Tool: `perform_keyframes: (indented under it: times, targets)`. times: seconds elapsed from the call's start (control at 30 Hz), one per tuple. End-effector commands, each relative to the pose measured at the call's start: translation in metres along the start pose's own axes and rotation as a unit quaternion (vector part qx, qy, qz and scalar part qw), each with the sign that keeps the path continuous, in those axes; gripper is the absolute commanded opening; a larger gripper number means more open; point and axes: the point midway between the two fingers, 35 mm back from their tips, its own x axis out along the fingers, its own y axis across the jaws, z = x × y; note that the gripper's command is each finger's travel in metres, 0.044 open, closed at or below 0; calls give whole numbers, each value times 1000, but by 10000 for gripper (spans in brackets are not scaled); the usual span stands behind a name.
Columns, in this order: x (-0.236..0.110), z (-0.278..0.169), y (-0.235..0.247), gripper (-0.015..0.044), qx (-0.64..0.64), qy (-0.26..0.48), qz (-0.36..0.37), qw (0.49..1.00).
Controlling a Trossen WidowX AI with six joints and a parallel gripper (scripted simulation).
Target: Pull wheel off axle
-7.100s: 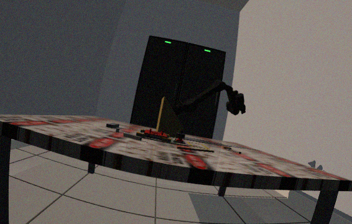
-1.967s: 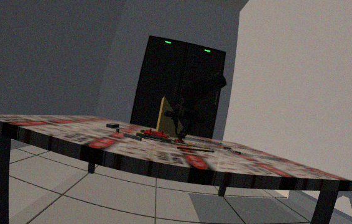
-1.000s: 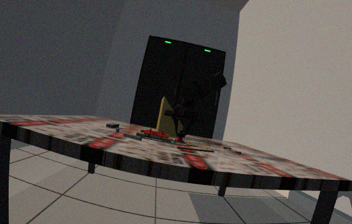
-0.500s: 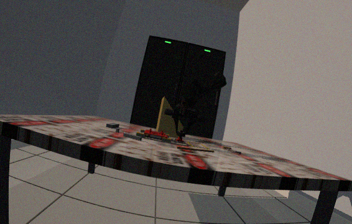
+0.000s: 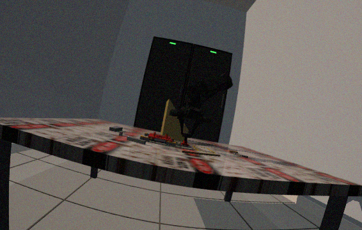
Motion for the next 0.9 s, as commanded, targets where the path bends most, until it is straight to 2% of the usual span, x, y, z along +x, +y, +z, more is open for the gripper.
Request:
perform_keyframes:
  times: [0.0,0.87]
  targets:
    - [-3,0,0,0,-1,-1,0,1000]
    - [-11,0,0,0,0,-2,0,1000]
